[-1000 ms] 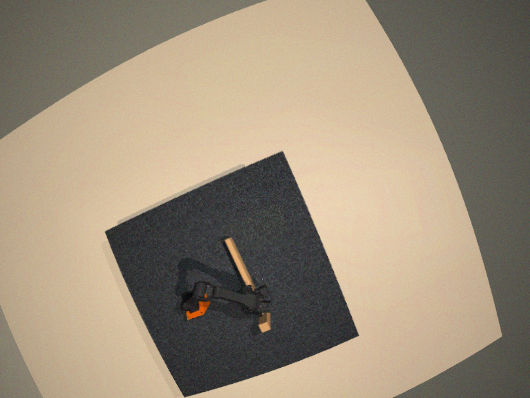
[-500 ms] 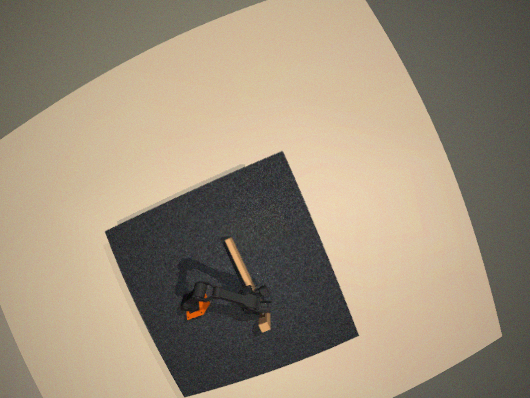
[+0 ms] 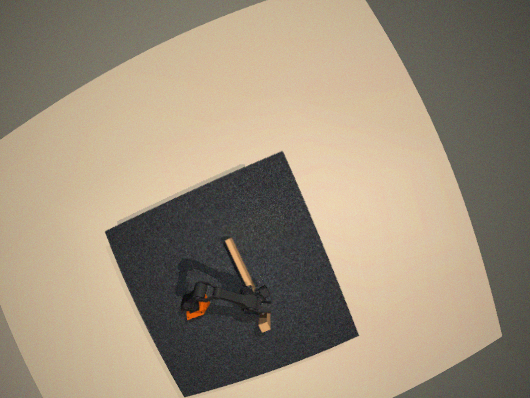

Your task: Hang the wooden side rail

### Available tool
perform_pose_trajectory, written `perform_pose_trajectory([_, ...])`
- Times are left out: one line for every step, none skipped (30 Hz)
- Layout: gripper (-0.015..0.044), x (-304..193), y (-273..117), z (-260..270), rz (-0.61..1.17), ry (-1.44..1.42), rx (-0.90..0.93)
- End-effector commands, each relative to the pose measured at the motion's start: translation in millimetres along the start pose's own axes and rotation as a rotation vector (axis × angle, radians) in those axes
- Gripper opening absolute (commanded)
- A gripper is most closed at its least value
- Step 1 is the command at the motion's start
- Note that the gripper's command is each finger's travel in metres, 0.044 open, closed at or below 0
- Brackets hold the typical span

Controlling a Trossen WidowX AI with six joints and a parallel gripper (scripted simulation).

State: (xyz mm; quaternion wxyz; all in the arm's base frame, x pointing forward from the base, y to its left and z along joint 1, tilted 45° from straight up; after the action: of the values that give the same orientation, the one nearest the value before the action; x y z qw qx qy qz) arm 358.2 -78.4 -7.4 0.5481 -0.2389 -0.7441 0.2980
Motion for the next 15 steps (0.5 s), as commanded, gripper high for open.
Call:
perform_pose_trajectory([0.0, -3.1, -2.8, 0.8, 0.008, -0.001, -0.003])
perform_pose_trajectory([0.0, -3.2, -3.0, 0.8, 0.008, -0.001, -0.003])
perform_pose_trajectory([0.0, -3.3, -3.1, 0.9, 0.008, -0.001, -0.003])
perform_pose_trajectory([0.0, -3.4, -3.2, 1.1, 0.008, -0.001, -0.003])
perform_pose_trajectory([0.0, -3.4, -3.3, 1.2, 0.008, -0.001, -0.003])
perform_pose_trajectory([0.0, -3.5, -3.4, 1.4, 0.008, -0.001, -0.003])
perform_pose_trajectory([0.0, -3.6, -3.5, 1.5, 0.008, -0.001, -0.003])
perform_pose_trajectory([0.0, -3.7, -3.6, 1.6, 0.008, -0.001, -0.003])
perform_pose_trajectory([0.0, -3.7, -3.6, 1.8, 0.008, -0.001, -0.003])
perform_pose_trajectory([0.0, -3.8, -3.6, 1.9, 0.008, -0.001, -0.003])
perform_pose_trajectory([0.0, -3.9, -3.5, 2.0, 0.008, -0.001, -0.003])
perform_pose_trajectory([0.0, -4.0, -3.4, 2.2, 0.008, -0.001, -0.003])
perform_pose_trajectory([0.0, -4.0, -3.2, 2.3, 0.008, -0.001, -0.003])
perform_pose_trajectory([0.0, -4.1, -3.1, 2.5, 0.008, -0.001, -0.003])
perform_pose_trajectory([0.0, -4.2, -3.0, 2.6, 0.008, -0.001, -0.003])
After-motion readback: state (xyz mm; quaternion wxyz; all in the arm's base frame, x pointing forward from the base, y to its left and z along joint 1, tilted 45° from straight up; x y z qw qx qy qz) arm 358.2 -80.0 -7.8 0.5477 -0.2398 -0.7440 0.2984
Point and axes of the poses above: the point midway between the two fingers, 35 mm back from their tips, its own y axis out along the fingers, its own z axis across the jaws, x = y × z, the point moved 6 cm from there along -y, back along the fingers, and after that the axes turned 15 degrees about -y, right-handed, at the moved point
